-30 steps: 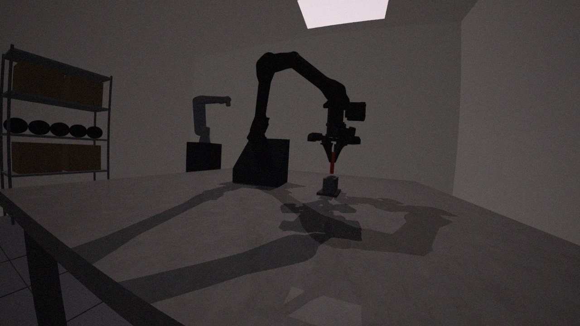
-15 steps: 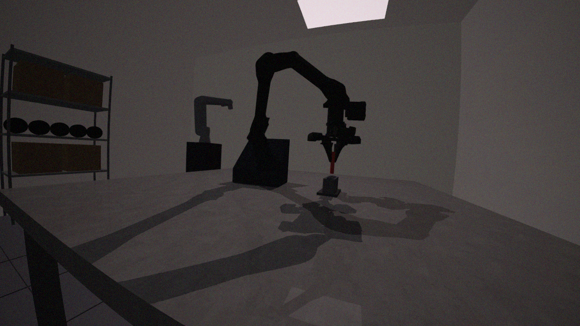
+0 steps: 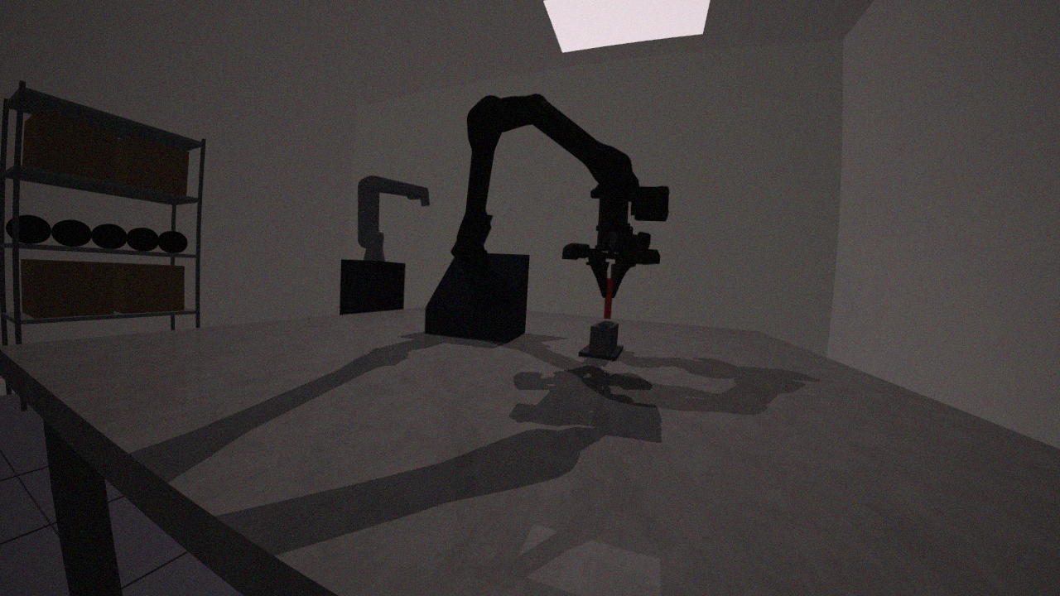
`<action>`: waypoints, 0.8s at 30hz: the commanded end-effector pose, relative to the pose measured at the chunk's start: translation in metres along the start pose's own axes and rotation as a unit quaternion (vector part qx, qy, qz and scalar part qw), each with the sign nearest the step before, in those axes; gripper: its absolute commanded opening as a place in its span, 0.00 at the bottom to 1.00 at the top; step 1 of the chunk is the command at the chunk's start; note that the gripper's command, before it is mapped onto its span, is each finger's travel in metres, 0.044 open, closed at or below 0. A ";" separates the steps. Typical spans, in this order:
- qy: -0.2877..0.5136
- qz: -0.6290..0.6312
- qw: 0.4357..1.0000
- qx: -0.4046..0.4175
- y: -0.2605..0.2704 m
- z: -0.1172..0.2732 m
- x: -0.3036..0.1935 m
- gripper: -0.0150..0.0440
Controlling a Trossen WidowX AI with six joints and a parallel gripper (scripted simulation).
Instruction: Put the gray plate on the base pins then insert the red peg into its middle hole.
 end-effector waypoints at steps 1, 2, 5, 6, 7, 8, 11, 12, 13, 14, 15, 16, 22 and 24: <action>-0.001 0.003 1.000 -0.003 -0.001 -0.006 0.000 0.25; -0.001 0.003 1.000 -0.003 -0.001 -0.008 0.000 0.25; -0.002 0.004 1.000 -0.004 -0.002 -0.013 0.000 0.25; -0.002 0.004 1.000 -0.004 -0.002 -0.014 0.000 0.25; -0.002 0.004 1.000 -0.004 -0.002 -0.015 0.000 0.25; -0.002 0.004 1.000 -0.004 -0.002 -0.015 0.000 0.25; -0.002 0.004 1.000 -0.003 -0.002 -0.015 0.000 0.25; -0.001 0.003 1.000 -0.002 -0.001 -0.014 0.000 0.25; 0.000 0.002 1.000 -0.002 -0.001 -0.013 0.000 0.25; 0.000 0.001 1.000 -0.001 -0.001 -0.013 0.000 0.25; 0.000 0.001 1.000 -0.001 -0.001 -0.013 0.000 0.25; 0.000 0.001 1.000 -0.001 -0.001 -0.013 0.000 0.25; 0.000 0.001 1.000 -0.001 -0.001 -0.013 0.000 0.25; 0.000 0.001 1.000 -0.001 -0.001 -0.013 0.000 0.25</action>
Point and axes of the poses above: the point midway between the two fingers, 35 mm back from their tips, its own z axis back along the fingers, its own y axis across the jaws, x = y × z, the point moved 2 cm from there along z, back along the fingers, and after that the axes turned 2 degrees about z, right-handed, at the moved point
